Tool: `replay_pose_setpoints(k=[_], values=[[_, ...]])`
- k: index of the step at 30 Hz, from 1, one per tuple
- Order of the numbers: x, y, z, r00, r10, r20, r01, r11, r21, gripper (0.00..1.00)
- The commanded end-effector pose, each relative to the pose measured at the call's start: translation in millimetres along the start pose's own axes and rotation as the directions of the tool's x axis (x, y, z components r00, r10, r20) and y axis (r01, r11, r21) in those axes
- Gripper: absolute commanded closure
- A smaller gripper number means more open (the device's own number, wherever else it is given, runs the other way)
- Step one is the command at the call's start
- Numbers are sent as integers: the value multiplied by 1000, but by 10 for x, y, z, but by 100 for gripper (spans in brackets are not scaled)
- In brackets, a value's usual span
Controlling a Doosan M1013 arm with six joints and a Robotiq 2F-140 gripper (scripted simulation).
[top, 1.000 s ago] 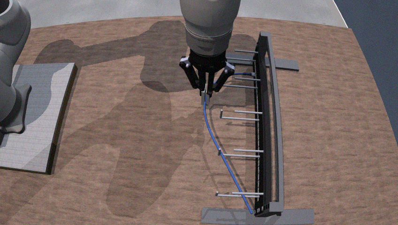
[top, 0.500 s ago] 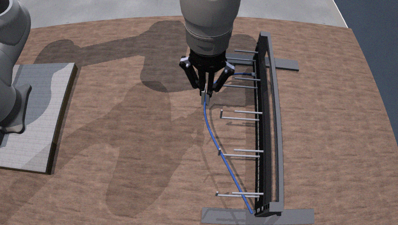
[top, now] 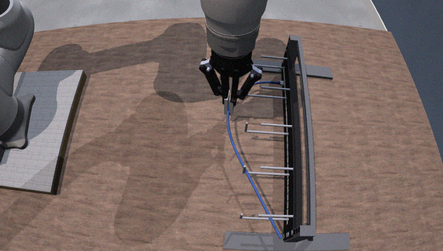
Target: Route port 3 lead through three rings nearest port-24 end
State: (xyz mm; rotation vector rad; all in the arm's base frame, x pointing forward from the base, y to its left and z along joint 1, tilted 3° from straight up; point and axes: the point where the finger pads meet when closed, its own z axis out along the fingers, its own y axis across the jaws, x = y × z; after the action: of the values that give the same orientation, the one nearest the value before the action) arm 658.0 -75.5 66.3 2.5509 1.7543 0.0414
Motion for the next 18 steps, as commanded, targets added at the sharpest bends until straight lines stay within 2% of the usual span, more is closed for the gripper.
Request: replay_pose_setpoints(k=[1,5,18], values=[[-1,-1,-46,1000,0,0,0,1000,0,100],[-1,-1,-88,1000,0,0,0,1000,0,100],[-1,-1,-422,1000,0,0,0,1000,0,100]])
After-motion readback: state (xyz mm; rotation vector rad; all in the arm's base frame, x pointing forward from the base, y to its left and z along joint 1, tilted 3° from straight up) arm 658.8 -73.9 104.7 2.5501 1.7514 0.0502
